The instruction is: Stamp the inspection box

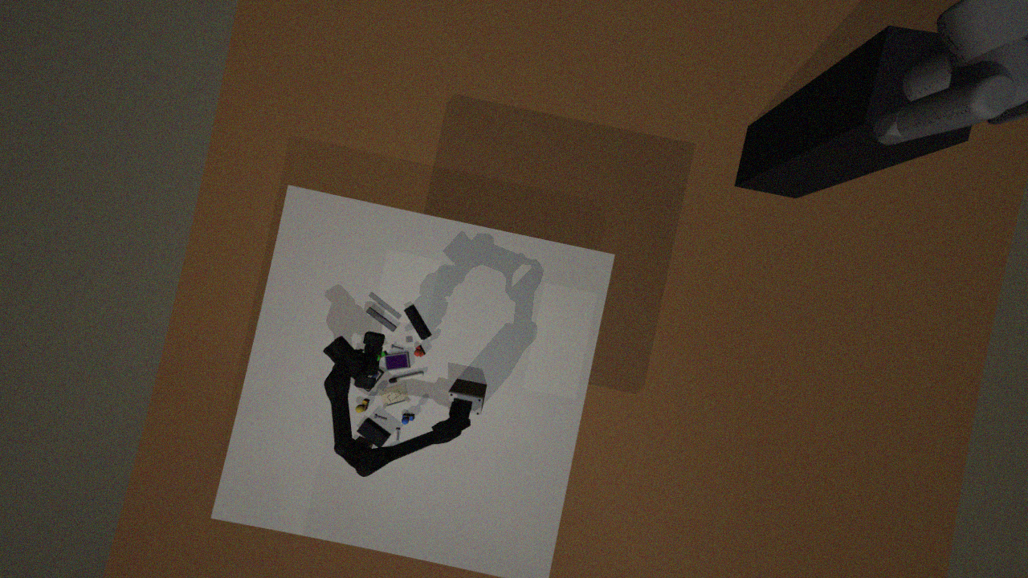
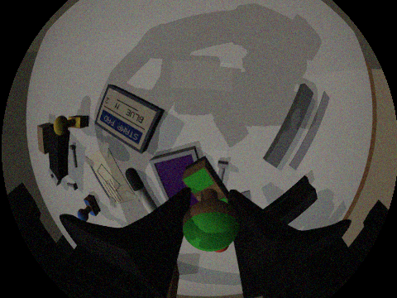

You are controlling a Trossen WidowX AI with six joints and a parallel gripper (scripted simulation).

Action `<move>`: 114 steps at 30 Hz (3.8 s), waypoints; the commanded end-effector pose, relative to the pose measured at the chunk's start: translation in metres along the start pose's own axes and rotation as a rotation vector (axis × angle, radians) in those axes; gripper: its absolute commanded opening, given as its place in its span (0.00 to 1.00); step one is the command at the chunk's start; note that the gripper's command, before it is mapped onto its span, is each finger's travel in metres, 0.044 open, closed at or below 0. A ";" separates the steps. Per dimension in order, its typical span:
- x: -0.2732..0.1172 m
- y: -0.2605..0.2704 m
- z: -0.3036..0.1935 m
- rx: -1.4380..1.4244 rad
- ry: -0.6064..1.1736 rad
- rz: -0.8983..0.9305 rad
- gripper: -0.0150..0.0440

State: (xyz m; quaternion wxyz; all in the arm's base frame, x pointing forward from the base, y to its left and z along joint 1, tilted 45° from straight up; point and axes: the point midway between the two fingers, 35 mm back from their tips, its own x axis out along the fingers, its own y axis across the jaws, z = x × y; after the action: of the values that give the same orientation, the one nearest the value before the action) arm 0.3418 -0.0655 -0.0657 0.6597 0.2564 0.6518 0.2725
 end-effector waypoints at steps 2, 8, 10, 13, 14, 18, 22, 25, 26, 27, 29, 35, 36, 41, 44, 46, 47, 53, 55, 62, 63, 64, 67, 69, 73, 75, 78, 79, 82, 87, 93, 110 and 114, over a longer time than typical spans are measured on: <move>0.000 0.009 -0.012 -0.001 0.002 -0.003 0.25; 0.001 0.021 -0.029 0.000 0.003 -0.002 0.25; 0.002 0.025 -0.035 0.000 0.004 -0.002 0.25; 0.002 0.029 -0.042 0.000 0.004 -0.001 0.25; 0.002 0.029 -0.043 0.000 0.004 -0.001 0.25; 0.004 0.029 -0.042 0.000 0.004 -0.001 0.25; 0.007 0.029 -0.042 0.001 0.004 -0.002 0.25; 0.009 0.029 -0.042 0.001 0.004 -0.002 0.25; 0.009 0.029 -0.042 0.001 0.004 -0.002 0.25; 0.010 0.029 -0.042 0.001 0.004 -0.002 0.25; 0.011 0.029 -0.042 0.001 0.004 -0.002 0.25; 0.015 0.029 -0.042 0.001 0.004 -0.002 0.25; 0.016 0.029 -0.042 0.001 0.004 -0.002 0.25; 0.019 0.029 -0.042 0.001 0.003 -0.002 0.25; 0.021 0.029 -0.042 0.001 0.003 -0.002 0.25; 0.023 0.029 -0.042 0.001 0.003 -0.002 0.25; 0.023 0.029 -0.042 0.001 0.003 -0.002 0.25; 0.027 0.029 -0.042 0.001 0.003 -0.002 0.25; 0.029 0.029 -0.042 0.001 0.003 -0.002 0.25; 0.033 0.029 -0.042 0.001 0.003 -0.001 0.25; 0.034 0.029 -0.042 0.001 0.003 -0.001 0.25; 0.035 0.029 -0.042 0.001 0.003 -0.001 0.25; 0.037 0.029 -0.042 0.000 0.003 -0.001 0.25; 0.038 0.029 -0.042 0.000 0.003 -0.001 0.25; 0.041 0.030 -0.042 -0.001 0.003 -0.001 0.25; 0.042 0.030 -0.042 -0.002 0.003 -0.001 0.25; 0.044 0.030 -0.042 -0.003 0.003 0.000 0.25; 0.045 0.030 -0.042 -0.003 0.003 0.000 0.25; 0.047 0.030 -0.042 -0.004 0.003 0.000 0.25; 0.050 0.030 -0.043 -0.005 0.003 0.000 0.25; 0.054 0.030 -0.043 -0.007 0.003 0.001 0.25; 0.057 0.030 -0.043 -0.015 0.003 0.001 0.25; 0.058 0.030 -0.043 -0.016 0.003 0.001 0.25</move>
State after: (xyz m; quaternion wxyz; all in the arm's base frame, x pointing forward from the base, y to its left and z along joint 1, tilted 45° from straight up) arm 0.2993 -0.0058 -0.0857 0.6620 0.2488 0.6505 0.2771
